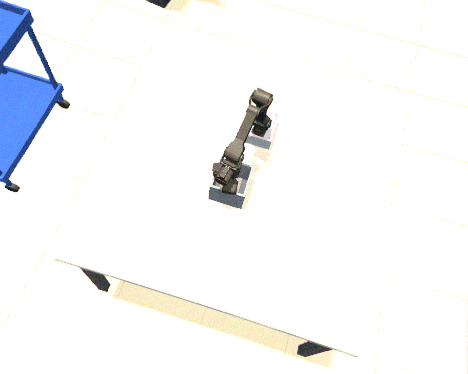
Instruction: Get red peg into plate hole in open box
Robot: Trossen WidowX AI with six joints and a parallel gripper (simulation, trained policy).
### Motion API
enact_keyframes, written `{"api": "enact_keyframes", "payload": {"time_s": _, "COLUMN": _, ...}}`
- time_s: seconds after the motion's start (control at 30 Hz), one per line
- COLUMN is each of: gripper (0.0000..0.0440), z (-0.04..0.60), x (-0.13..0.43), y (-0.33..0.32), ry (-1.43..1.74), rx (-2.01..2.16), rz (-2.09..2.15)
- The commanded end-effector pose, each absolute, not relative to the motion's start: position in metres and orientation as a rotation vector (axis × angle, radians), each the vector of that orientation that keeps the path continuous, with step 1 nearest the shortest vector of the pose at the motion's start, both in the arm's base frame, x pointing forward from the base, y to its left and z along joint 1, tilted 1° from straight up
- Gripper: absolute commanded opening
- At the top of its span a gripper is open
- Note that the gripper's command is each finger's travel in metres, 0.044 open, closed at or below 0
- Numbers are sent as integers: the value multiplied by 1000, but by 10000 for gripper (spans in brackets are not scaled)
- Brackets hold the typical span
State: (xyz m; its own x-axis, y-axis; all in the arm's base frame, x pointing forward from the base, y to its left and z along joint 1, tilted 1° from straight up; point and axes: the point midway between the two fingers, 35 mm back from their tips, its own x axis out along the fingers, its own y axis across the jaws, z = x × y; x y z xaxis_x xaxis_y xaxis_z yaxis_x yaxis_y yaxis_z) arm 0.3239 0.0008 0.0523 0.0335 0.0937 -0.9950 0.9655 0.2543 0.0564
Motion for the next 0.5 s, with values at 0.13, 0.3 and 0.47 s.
{"api": "enact_keyframes", "payload": {"time_s": 0.13, "gripper": 196, "z": 67, "x": 327, "y": 0, "ry": 1411, "rx": 1174, "rz": -912}}
{"api": "enact_keyframes", "payload": {"time_s": 0.3, "gripper": 214, "z": 76, "x": 328, "y": -1, "ry": 1437, "rx": 1217, "rz": -895}}
{"api": "enact_keyframes", "payload": {"time_s": 0.47, "gripper": 229, "z": 84, "x": 330, "y": -2, "ry": 1455, "rx": 1257, "rz": -876}}
